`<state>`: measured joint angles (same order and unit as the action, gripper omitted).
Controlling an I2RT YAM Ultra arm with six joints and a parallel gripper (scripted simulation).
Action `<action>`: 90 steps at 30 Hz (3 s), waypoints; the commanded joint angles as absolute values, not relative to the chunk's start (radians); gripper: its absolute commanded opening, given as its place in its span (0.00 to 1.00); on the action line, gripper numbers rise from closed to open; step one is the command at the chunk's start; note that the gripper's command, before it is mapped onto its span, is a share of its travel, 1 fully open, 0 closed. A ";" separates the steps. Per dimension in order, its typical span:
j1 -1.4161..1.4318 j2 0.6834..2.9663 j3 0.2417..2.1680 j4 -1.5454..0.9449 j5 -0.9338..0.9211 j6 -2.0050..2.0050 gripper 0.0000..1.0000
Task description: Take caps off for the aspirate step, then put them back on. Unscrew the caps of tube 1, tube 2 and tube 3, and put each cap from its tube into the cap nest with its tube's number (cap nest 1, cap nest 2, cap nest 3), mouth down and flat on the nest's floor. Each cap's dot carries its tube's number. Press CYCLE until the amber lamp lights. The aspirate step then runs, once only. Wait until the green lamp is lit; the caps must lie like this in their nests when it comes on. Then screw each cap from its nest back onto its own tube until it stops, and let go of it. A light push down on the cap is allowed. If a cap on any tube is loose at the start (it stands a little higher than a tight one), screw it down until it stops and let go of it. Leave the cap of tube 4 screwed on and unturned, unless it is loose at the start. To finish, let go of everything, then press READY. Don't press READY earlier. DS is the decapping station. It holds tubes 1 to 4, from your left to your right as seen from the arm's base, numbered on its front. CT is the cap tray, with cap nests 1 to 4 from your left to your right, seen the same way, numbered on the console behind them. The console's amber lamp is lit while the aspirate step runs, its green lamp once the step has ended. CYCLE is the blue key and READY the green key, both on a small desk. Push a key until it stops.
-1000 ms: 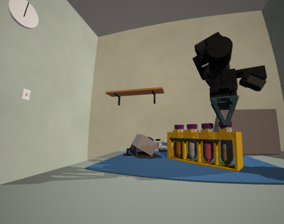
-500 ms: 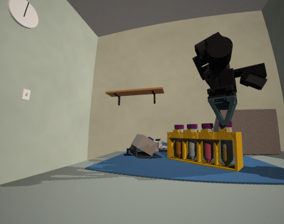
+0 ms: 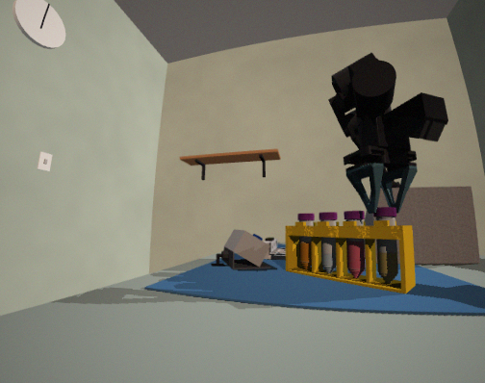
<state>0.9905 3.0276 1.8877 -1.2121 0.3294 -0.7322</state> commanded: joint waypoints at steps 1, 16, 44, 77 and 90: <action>1.003 3.017 1.904 -1.213 0.325 -0.499 0.49; 1.005 3.018 1.906 -1.215 0.323 0.011 0.49; 1.029 3.011 2.008 -1.329 0.307 0.028 0.00; 0.744 2.633 1.649 -1.258 0.499 1.075 0.00; 0.557 2.473 1.610 -1.287 0.611 0.899 0.00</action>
